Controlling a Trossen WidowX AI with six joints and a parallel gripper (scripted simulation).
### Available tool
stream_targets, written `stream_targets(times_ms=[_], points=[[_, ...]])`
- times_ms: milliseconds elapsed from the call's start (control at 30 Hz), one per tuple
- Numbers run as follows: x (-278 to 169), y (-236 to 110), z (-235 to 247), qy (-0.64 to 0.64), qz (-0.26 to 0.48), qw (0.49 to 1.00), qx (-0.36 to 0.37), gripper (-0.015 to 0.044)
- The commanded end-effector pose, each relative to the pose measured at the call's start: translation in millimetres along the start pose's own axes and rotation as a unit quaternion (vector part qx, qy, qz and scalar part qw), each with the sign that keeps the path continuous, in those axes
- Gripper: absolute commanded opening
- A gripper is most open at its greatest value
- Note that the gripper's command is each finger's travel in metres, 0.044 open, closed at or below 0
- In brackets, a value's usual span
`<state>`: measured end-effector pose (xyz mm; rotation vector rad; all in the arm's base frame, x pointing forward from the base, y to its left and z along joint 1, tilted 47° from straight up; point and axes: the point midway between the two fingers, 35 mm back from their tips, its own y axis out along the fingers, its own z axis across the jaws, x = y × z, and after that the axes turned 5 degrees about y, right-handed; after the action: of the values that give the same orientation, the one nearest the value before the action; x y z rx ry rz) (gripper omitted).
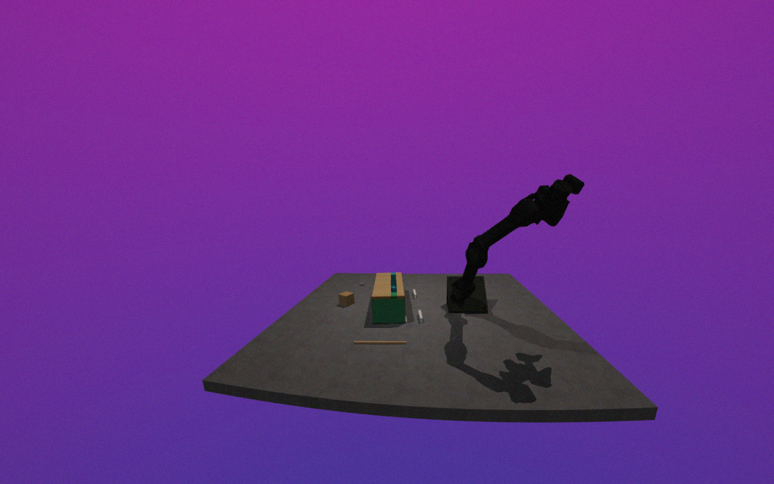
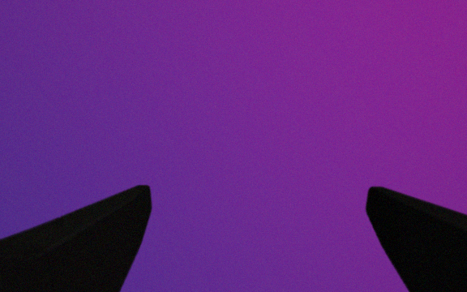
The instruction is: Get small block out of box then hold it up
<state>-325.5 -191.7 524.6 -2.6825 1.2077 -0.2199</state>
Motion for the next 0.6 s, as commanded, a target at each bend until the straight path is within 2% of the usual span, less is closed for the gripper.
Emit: stream_targets(times_ms=[0,167,367,567], points=[[1,1,1,0.0,-0.002,1.0,0.001,0.04],[39,20,24,-0.013,-0.055,0.998,0.041,0.04],[128,41,77,-0.056,-0.17,0.976,0.12,0.04],[213,35,131,-0.113,-0.279,0.935,0.186,0.04]])
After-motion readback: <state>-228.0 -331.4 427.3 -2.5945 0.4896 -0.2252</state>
